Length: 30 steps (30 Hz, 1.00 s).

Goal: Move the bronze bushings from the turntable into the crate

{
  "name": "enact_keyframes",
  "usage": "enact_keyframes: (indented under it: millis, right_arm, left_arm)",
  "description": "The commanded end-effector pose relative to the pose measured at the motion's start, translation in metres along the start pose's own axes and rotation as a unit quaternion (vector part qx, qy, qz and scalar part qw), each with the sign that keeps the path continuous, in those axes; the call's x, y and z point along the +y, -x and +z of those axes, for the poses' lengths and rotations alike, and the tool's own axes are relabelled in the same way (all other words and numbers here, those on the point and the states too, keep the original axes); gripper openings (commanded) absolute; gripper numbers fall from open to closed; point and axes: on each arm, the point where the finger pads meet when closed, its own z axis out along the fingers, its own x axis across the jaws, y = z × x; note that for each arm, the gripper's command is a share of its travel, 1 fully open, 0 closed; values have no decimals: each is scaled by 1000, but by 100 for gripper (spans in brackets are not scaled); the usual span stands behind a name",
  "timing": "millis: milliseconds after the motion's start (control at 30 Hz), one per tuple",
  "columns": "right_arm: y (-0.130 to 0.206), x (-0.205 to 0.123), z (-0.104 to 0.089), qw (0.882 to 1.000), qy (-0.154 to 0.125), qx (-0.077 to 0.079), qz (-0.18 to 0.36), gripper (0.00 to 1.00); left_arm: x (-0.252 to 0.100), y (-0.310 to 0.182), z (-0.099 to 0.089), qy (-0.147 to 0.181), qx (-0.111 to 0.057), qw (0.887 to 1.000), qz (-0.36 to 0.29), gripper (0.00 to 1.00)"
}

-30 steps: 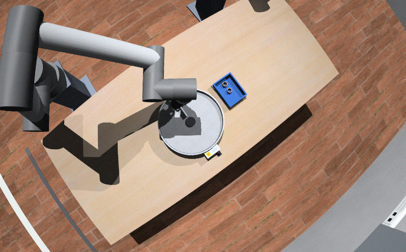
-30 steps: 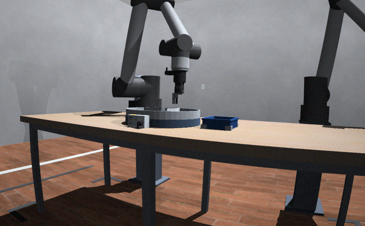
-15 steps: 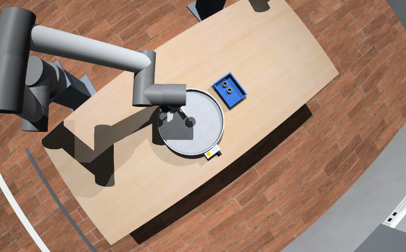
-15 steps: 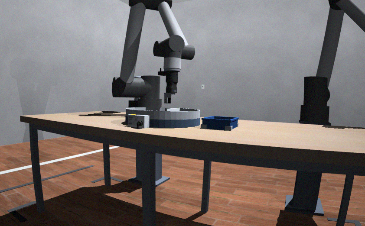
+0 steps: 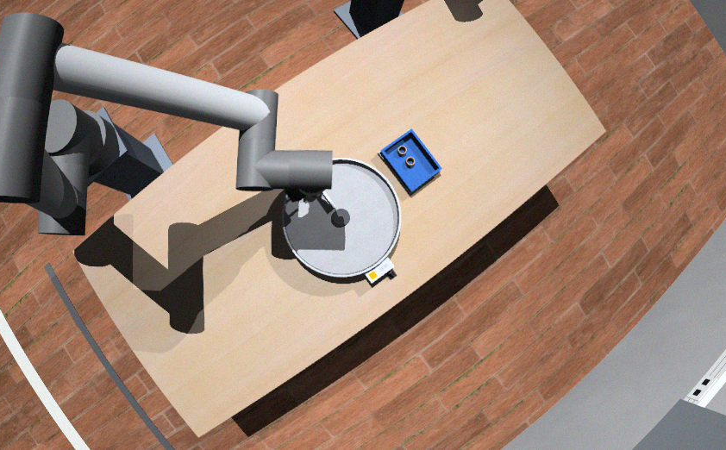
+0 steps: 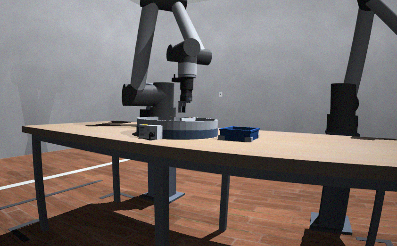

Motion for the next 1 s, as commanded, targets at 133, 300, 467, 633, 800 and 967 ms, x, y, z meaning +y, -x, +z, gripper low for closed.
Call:
enact_keyframes:
  millis: [133,300,467,633,800,967]
  right_arm:
    - [0,0,-1,1000,1,0,0,76]
    - [0,0,-1,1000,1,0,0,76]
    - [0,0,-1,1000,1,0,0,76]
    - [0,0,4,1000,1,-1,0,76]
    - [1,0,20,1000,1,-1,0,76]
    - [1,0,22,1000,1,-1,0,76]
  left_arm:
    - [0,0,-1,0,0,1000,0,100]
    - [0,0,-1,0,0,1000,0,100]
    - [0,0,-1,0,0,1000,0,100]
    - [0,0,-1,0,0,1000,0,100]
    - [0,0,-1,0,0,1000,0,100]
    - [0,0,-1,0,0,1000,0,100]
